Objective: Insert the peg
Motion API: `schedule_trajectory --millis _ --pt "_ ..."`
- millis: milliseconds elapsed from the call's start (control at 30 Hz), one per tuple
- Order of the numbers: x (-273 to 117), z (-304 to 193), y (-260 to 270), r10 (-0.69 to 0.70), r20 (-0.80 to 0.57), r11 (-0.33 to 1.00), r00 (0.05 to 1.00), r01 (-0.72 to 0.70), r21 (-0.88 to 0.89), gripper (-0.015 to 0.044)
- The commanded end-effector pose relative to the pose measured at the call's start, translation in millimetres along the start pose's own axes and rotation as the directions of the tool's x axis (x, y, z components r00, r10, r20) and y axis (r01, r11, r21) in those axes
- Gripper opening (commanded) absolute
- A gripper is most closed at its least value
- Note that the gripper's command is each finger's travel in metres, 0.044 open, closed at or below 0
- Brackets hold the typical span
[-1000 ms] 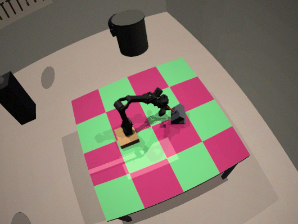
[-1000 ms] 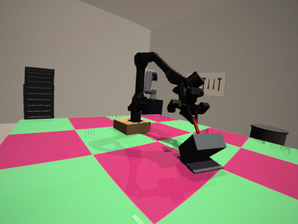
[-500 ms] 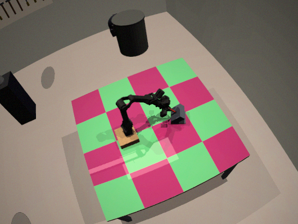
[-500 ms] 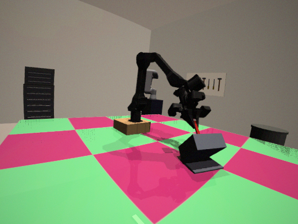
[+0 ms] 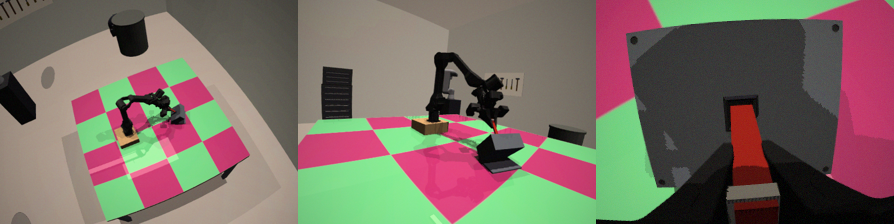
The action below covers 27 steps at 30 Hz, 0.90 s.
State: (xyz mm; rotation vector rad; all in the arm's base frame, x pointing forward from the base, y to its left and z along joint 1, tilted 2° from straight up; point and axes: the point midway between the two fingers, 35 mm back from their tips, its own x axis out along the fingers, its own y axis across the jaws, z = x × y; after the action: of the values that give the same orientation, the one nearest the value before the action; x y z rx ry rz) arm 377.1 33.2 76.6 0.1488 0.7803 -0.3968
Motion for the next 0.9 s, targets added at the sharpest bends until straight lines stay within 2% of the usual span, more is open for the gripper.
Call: schedule_trajectory --millis 0,867 --pt "-0.1 -0.7 -0.3 -0.001 -0.002 1.000 1.000 0.001 0.000 0.0000" --pt "6.8 -4.3 -1.4 -0.002 -0.002 1.000 1.000 0.002 0.000 0.0000"
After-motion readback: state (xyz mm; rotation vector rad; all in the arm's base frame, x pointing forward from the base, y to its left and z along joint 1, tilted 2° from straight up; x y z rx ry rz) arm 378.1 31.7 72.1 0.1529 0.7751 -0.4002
